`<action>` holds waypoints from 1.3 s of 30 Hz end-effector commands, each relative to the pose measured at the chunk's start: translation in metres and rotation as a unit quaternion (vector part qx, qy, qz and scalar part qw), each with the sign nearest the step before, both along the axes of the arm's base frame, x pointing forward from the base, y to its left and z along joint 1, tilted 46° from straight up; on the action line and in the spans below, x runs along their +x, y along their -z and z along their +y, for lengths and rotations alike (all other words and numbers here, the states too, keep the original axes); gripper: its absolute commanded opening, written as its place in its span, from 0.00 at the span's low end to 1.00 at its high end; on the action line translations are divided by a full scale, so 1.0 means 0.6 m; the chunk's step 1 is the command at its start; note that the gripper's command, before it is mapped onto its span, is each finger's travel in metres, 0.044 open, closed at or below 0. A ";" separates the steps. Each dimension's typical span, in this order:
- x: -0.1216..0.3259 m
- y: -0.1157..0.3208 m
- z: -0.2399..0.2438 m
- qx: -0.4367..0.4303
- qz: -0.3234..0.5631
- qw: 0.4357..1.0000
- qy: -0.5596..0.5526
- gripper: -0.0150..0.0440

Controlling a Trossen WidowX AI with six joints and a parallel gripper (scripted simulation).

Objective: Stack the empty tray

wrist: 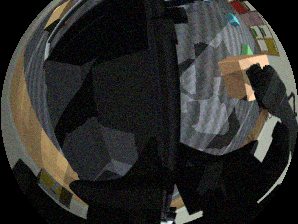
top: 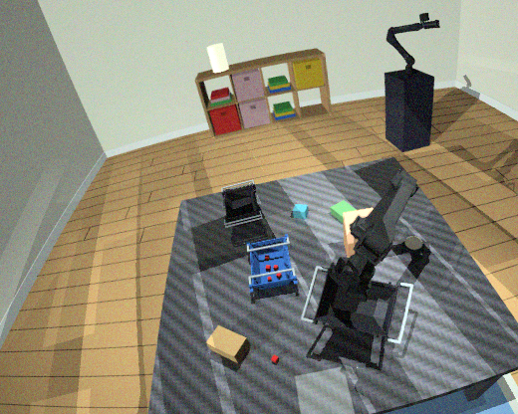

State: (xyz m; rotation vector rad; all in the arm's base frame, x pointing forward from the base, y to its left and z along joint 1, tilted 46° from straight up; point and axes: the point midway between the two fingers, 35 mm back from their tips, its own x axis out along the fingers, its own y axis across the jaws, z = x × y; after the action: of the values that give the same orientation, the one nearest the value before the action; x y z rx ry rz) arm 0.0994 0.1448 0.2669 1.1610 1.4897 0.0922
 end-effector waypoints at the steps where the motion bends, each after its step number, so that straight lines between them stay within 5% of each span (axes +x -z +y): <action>1: -0.002 -0.041 -0.008 0.010 -0.013 1.000 -0.002 0.25; 39: 0.023 -0.051 -0.012 0.002 0.001 1.000 0.015 0.25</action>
State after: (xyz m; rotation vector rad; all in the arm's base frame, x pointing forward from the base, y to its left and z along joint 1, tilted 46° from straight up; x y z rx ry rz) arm 0.1042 0.1377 0.2943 1.1747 1.4862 0.0829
